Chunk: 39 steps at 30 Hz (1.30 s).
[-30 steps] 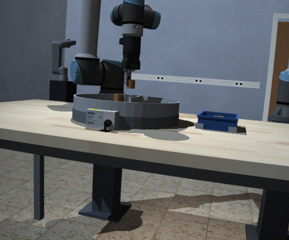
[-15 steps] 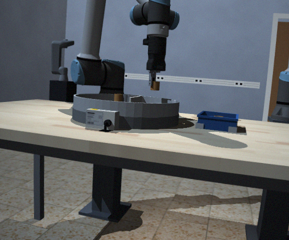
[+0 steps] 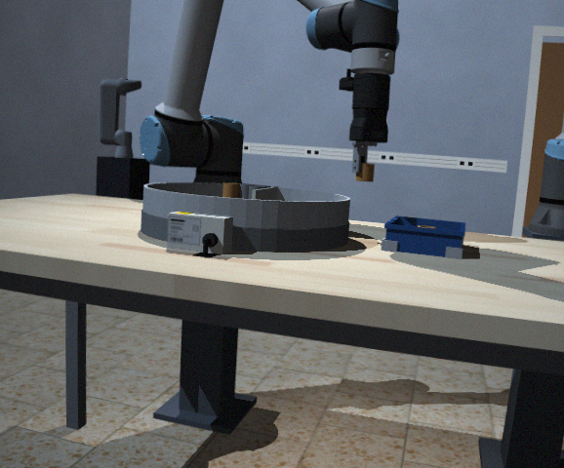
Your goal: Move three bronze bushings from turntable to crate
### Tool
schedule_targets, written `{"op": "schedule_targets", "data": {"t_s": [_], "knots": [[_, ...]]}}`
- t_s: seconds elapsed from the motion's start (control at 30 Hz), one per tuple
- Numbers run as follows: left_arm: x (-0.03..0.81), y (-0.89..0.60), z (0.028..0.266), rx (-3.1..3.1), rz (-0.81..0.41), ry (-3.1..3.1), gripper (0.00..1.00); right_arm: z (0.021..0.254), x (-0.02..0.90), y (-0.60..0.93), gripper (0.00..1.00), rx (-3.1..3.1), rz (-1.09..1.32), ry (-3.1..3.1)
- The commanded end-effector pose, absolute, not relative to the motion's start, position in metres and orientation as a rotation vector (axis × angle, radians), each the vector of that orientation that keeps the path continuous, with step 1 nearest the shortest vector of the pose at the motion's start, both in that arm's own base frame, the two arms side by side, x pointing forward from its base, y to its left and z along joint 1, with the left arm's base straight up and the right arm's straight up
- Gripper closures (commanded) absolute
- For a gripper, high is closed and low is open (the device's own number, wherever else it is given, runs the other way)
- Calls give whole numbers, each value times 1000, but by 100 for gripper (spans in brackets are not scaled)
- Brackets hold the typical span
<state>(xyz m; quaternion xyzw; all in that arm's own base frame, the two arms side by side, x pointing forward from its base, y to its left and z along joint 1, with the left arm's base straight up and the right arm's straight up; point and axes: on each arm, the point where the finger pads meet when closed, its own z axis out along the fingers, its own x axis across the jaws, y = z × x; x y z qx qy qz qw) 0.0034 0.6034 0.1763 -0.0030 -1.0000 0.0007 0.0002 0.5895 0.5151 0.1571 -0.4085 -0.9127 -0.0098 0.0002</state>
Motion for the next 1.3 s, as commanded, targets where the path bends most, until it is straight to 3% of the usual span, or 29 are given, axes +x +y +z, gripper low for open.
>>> {"op": "schedule_targets", "data": {"t_s": [0.0,1.27], "knots": [[4,604,177,-9,0,-3142,0,158,597,565,100,-1284,-32,-2867],[4,604,177,-9,0,-3142,0,158,606,660,100,-1284,-32,-2867]]}}
